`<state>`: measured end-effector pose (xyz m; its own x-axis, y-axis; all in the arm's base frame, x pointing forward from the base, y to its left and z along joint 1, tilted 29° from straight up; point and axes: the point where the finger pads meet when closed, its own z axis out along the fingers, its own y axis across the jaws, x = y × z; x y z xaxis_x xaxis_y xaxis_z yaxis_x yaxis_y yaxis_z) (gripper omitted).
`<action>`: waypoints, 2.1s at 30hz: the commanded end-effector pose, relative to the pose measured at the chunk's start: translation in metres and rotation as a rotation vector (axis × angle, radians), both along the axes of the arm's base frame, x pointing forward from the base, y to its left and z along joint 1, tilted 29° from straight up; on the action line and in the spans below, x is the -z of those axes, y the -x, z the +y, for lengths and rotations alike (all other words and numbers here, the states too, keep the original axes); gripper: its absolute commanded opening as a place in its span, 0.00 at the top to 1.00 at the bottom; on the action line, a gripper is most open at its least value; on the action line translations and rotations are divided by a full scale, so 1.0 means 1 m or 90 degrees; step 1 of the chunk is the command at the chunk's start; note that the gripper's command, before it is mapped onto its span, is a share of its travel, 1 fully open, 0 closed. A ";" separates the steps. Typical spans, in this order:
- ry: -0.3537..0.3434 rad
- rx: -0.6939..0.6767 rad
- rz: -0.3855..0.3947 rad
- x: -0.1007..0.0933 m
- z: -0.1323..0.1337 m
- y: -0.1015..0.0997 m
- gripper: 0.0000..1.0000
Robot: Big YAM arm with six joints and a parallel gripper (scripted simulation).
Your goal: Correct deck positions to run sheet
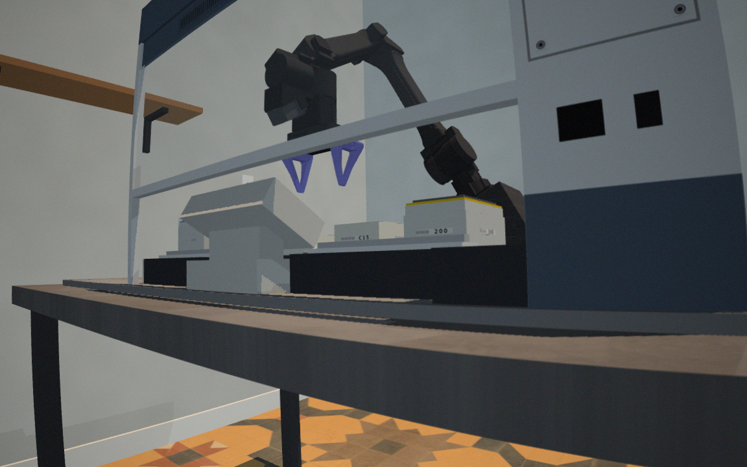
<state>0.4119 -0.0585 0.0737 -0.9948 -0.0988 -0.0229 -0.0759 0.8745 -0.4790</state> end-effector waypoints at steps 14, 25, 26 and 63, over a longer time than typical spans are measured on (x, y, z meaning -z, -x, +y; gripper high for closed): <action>0.001 -0.002 -0.009 0.006 0.014 -0.003 0.00; -0.002 -0.002 -0.014 0.027 0.059 -0.003 0.00; -0.002 -0.002 -0.014 0.027 0.059 -0.003 0.00; -0.007 0.002 -0.025 0.050 0.116 -0.004 0.00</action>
